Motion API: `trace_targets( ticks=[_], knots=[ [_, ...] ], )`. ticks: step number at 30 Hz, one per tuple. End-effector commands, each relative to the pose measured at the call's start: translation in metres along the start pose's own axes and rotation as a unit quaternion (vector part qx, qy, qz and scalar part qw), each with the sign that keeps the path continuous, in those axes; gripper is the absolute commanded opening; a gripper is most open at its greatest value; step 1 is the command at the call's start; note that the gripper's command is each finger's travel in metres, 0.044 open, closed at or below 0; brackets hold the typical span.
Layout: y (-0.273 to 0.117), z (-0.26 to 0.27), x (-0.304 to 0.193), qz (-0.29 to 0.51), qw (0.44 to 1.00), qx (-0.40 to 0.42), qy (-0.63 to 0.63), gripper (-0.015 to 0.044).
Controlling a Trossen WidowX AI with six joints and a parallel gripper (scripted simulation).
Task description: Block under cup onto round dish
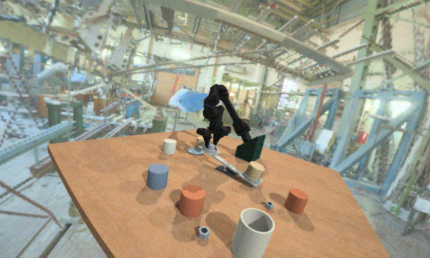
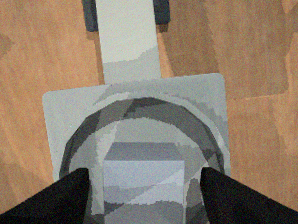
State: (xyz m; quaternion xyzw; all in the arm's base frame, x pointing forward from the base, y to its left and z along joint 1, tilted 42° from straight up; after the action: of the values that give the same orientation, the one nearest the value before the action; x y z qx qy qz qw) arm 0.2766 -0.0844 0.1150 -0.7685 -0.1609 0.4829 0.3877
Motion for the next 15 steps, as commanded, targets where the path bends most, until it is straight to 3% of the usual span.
trace_targets(
  ticks=[1,10,14,15],
  knots=[
    [0.004,0.001,-0.001,0.004,1.0,0.001,-0.002,0.0181],
    [0.004,0.001,-0.001,0.004,1.0,0.001,-0.002,0.0102],
    [-0.005,0.0,0.0,0.003,1.0,0.001,-0.002,0.0],
    [-0.01,-0.001,0.001,0.002,1.0,0.001,-0.002,0.0]
  ],
)
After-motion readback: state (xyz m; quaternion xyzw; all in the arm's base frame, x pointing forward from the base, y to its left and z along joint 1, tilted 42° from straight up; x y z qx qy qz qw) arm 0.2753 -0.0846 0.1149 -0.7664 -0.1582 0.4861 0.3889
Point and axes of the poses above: the point midway between the two fingers, 35 mm back from their tips, its own y axis out along the fingers, its own z axis across the jaws, x = y × z, the point moved 6 cm from there along -y, back along the fingers, and after that the axes turned 10 degrees about y, right-handed, at the moved point
